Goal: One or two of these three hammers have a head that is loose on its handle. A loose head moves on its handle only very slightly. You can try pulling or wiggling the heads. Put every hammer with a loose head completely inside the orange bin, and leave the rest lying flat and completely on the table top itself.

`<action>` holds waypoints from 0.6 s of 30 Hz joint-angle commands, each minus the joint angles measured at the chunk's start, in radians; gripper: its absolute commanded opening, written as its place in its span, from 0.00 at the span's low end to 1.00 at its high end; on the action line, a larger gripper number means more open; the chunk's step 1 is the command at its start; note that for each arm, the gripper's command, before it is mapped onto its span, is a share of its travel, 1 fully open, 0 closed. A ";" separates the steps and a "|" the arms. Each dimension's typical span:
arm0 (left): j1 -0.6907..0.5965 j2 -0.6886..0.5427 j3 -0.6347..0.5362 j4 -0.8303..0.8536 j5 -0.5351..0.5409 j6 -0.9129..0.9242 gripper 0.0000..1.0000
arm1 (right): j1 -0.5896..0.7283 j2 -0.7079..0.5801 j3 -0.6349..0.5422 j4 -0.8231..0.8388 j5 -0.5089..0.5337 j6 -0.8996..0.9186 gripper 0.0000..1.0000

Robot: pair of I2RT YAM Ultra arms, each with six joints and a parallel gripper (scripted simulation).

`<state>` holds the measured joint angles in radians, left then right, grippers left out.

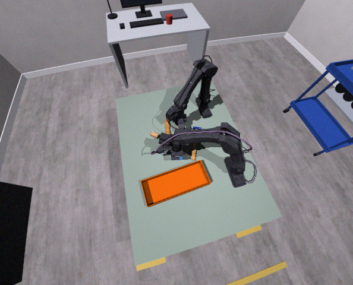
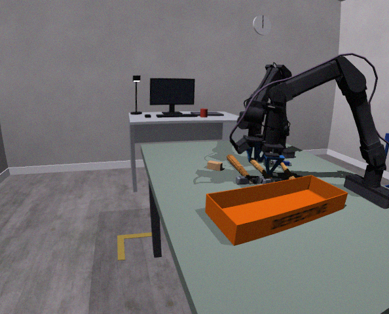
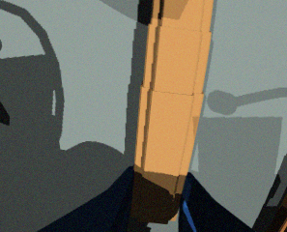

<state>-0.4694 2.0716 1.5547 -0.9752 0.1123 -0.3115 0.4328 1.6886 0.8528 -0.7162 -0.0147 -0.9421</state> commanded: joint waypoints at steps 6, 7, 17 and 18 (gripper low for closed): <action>-0.008 -0.018 0.048 -0.093 -0.012 0.005 1.00 | -0.008 -0.024 -0.004 -0.017 0.014 0.004 0.19; -0.011 -0.012 0.033 -0.093 -0.013 0.003 1.00 | -0.008 -0.024 -0.004 -0.017 0.014 0.004 0.19; 0.007 -0.021 0.007 -0.048 0.054 0.179 1.00 | -0.008 -0.024 -0.004 -0.017 0.014 0.004 0.19; 0.007 -0.021 0.007 -0.048 0.054 0.179 1.00 | -0.008 -0.024 -0.004 -0.017 0.014 0.004 0.19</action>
<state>-0.4744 2.0544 1.5768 -1.0439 0.1371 -0.2226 0.4328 1.6886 0.8528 -0.7162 -0.0147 -0.9421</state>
